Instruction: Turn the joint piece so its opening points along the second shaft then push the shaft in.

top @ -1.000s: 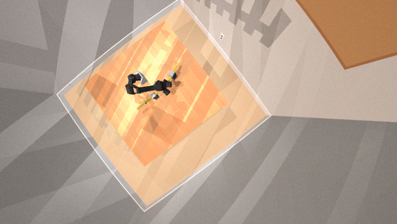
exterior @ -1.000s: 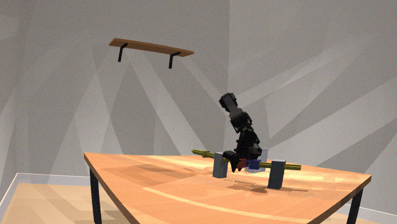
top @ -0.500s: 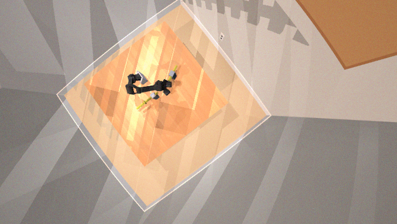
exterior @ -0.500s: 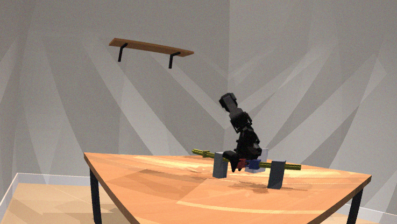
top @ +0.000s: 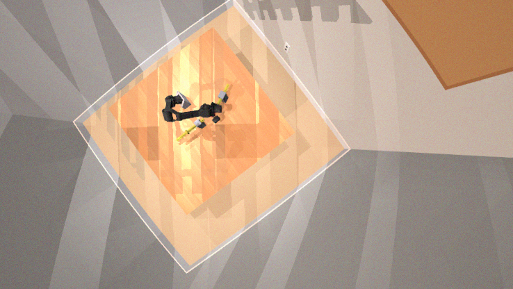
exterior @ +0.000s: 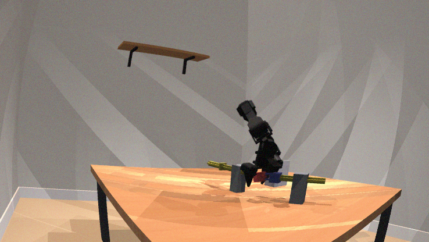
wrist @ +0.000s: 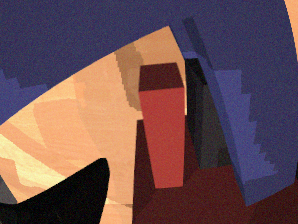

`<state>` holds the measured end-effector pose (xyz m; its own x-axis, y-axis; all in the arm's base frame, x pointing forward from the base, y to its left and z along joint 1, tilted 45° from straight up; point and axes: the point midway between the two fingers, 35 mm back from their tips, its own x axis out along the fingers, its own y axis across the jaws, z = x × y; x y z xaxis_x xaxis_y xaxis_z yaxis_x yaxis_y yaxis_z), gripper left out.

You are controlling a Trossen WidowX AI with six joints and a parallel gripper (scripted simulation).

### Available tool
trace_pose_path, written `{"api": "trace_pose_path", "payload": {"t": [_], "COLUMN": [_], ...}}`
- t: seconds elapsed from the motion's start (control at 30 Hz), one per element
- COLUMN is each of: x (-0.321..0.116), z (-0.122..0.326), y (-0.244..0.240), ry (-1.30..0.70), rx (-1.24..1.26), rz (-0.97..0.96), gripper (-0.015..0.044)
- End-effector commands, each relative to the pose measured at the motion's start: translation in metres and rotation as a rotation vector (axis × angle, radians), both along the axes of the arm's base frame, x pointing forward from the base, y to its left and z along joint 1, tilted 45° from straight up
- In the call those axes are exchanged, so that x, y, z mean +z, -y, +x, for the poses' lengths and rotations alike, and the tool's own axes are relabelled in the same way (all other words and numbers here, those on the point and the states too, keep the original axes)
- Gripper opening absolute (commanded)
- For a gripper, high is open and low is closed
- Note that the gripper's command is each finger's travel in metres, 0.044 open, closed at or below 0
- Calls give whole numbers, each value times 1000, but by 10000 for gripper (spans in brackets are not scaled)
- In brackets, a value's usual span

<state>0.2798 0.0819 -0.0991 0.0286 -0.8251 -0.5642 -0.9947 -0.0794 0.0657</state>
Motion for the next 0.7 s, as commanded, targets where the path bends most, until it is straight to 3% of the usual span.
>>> {"api": "trace_pose_path", "payload": {"t": [0.0, 0.2, 0.67], "x": [0, 1, 23], "z": [0, 0, 1], "y": [0, 0, -15], "ry": [2, -2, -31], "rx": [-1, -7, -29], "rz": [-1, 20, 442], "gripper": [440, 440, 440]}}
